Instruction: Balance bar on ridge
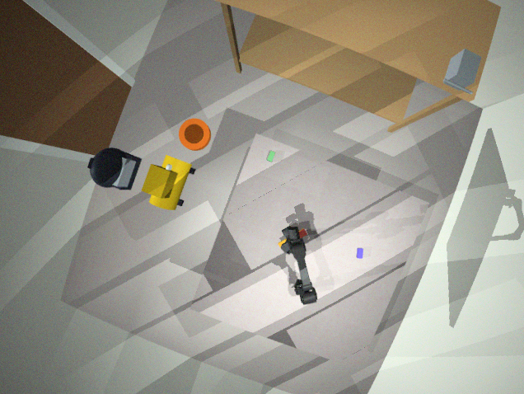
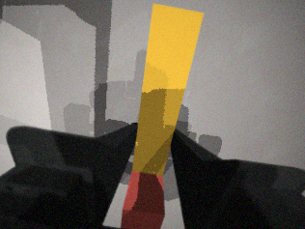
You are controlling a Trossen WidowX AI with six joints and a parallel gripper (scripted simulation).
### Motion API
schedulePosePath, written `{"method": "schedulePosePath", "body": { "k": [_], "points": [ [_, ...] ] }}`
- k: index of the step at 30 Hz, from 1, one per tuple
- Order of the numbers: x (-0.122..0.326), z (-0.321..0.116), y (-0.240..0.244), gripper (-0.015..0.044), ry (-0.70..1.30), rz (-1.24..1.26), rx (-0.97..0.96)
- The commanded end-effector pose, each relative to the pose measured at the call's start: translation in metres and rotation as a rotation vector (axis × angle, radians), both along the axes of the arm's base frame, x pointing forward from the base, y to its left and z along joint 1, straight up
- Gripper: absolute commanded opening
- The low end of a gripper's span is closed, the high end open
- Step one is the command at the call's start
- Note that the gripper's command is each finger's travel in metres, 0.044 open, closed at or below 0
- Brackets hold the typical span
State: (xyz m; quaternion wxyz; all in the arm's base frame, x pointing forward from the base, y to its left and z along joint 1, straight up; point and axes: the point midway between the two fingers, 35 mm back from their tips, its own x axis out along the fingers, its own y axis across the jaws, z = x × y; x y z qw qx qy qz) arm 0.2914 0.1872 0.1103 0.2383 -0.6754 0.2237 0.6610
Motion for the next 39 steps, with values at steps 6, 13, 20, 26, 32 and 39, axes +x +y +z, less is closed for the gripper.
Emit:
{"method": "schedulePosePath", "body": {
  "k": [6, 13, 20, 26, 32, 39],
  "points": [
    [0.0, 0.0, 0.0, 0.0, 0.0, 0.0, 0.0],
    [0.0, 0.0, 0.0, 0.0079, 0.0, 0.0, 0.0],
    [0.0, 0.0, 0.0, 0.0167, 0.0, 0.0, 0.0],
    [0.0, 0.0, 0.0, 0.0167, 0.0, 0.0, 0.0],
    [0.0, 0.0, 0.0, 0.0168, 0.0, 0.0, 0.0],
    [0.0, 0.0, 0.0, 0.0169, 0.0, 0.0, 0.0]
  ]
}}
